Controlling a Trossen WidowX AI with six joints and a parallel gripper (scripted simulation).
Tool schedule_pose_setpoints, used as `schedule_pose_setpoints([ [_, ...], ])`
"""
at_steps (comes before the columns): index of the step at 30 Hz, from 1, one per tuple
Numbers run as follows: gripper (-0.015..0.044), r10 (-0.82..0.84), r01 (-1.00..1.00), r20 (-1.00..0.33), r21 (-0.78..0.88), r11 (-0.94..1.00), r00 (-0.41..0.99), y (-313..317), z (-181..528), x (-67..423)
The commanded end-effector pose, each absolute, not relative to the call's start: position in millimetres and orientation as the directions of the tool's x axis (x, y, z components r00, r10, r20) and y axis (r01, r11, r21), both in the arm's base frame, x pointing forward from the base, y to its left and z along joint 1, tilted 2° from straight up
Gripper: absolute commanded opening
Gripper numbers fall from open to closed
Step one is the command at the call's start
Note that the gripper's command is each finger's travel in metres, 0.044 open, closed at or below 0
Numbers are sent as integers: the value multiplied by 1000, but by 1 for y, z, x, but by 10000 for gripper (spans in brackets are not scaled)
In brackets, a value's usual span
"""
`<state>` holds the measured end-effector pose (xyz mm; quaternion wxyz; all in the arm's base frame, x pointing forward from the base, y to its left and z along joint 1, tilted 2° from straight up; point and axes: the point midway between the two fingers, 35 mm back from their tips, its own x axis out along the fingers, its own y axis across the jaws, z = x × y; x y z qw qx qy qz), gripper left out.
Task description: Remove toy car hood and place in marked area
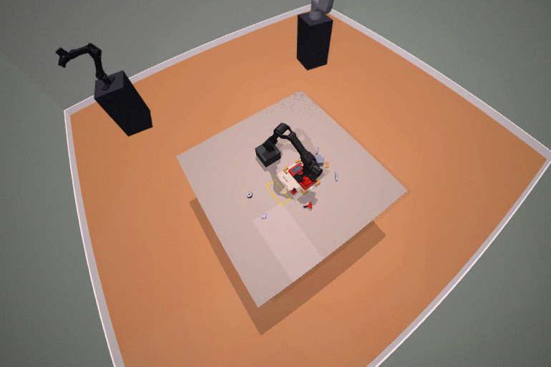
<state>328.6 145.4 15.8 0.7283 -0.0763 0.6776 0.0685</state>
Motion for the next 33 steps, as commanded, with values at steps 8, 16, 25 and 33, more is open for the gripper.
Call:
schedule_pose_setpoints([
  [8,440,-2,-207,-998,-15,978,62,146,9,327],
  [16,440,-2,-207,-998,-15,978,62,146,6,328],
  [25,440,-2,-207,-998,-15,978,62,146,1,328],
  [33,440,-2,-207,-998,-15,978,62,146,-3,328],
])
